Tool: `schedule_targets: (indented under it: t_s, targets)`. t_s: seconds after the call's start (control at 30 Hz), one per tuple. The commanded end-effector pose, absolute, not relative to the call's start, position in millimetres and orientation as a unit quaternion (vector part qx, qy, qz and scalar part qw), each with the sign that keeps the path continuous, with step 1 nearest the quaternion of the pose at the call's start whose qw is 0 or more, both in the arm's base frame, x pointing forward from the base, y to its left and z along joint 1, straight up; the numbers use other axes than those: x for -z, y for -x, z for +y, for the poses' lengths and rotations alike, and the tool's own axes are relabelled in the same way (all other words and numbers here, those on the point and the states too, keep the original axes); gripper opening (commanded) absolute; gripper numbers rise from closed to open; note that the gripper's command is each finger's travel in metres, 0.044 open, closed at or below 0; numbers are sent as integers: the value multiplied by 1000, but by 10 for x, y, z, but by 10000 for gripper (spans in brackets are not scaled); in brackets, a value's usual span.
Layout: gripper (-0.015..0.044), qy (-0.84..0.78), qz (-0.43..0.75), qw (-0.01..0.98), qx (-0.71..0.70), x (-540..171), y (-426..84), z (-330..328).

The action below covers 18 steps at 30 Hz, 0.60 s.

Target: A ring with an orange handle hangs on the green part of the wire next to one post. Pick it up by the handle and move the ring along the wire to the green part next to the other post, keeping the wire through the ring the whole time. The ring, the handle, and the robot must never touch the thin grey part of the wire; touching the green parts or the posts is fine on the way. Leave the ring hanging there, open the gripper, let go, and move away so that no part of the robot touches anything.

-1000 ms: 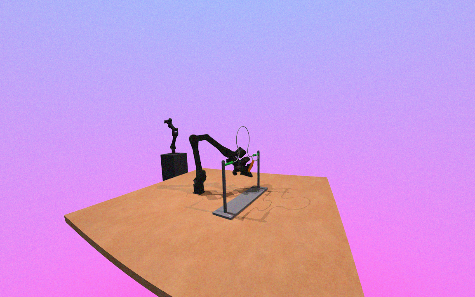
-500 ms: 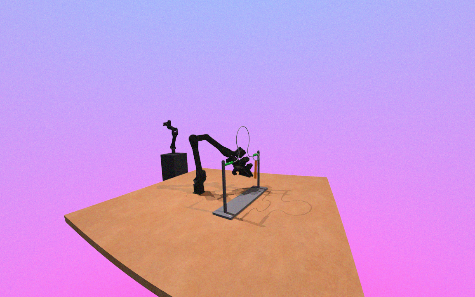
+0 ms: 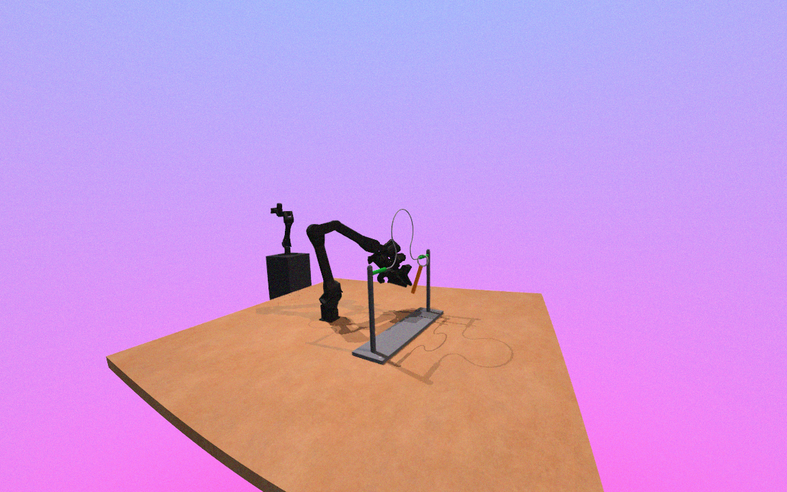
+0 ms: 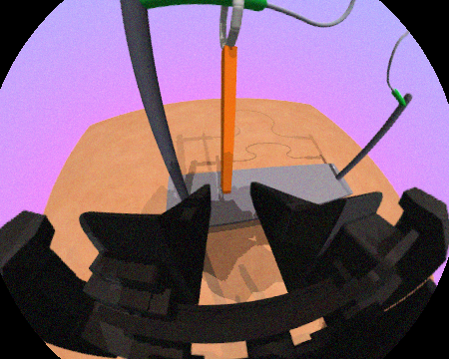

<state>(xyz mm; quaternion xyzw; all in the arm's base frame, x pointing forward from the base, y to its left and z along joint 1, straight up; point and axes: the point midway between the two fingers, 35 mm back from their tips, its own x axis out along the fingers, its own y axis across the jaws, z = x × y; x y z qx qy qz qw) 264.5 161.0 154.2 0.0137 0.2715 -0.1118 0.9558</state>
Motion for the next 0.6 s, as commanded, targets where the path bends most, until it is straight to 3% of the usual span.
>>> schedule_targets:
  t_s: [0.0, 0.5, 0.57]
  targets:
    - [160, -17, 269, 956, 114, -1564, -2633, 1610]
    - [160, -17, 269, 956, 114, -1564, -2633, 1610]
    - [212, -15, 272, 956, 112, -1595, -2565, 1638]
